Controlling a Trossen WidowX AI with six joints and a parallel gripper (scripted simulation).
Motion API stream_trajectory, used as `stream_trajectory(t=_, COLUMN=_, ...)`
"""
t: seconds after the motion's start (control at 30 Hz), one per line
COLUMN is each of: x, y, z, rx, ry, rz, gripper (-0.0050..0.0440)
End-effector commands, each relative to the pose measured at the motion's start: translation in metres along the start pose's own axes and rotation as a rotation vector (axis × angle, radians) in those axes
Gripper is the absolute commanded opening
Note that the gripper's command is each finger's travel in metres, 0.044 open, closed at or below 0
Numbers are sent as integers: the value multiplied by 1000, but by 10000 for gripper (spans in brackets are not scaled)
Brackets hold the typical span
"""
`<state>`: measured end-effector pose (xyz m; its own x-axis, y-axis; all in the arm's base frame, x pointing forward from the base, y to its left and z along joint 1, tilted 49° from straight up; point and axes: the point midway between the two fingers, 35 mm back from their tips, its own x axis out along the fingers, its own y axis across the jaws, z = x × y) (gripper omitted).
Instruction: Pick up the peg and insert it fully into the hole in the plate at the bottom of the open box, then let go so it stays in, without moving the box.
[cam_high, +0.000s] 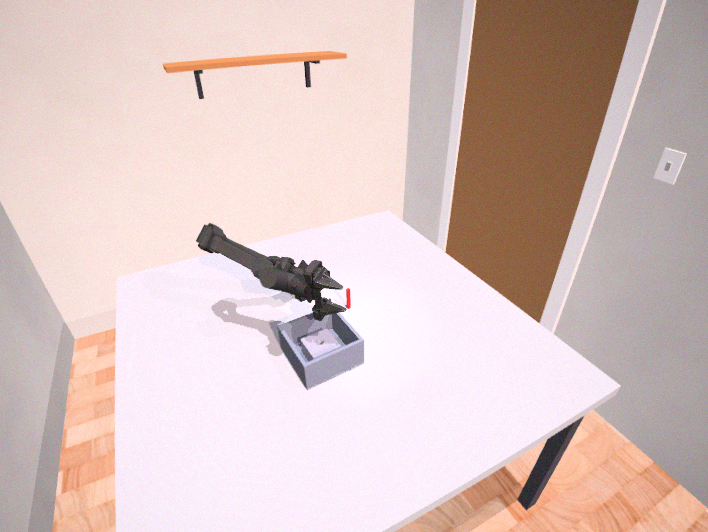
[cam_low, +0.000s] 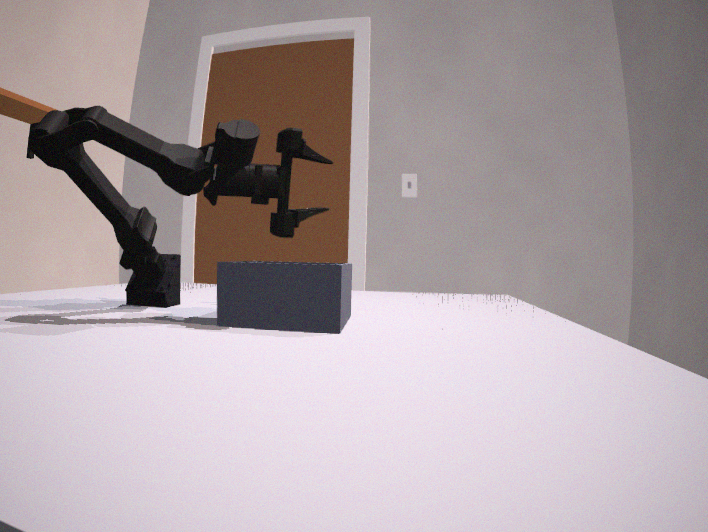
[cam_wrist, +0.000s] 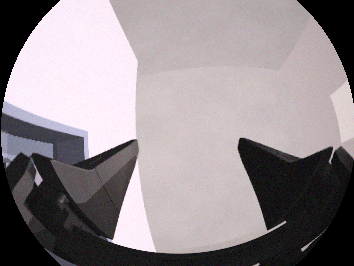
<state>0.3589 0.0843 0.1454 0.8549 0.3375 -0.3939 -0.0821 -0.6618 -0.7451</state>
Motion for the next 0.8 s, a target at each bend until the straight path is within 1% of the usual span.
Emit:
stream_trajectory(t=0.0, x=0, y=0, z=0, rx=0, ry=0, rz=0, gripper=400)
stream_trajectory(t=0.53, x=0, y=0, z=0, rx=0, ry=0, rz=0, gripper=400)
stream_trajectory(t=0.57, x=1, y=0, z=1, rx=16, ry=-5, rz=4, gripper=424)
stream_trajectory(t=0.6, x=3, y=2, z=6, rx=65, ry=-20, rz=18, gripper=440)
stream_trajectory(t=0.67, x=12, y=6, z=22, rx=243, ry=-67, rz=74, gripper=440)
stream_trajectory(t=0.77, x=19, y=12, z=39, rx=396, ry=-110, rz=155, gripper=440)
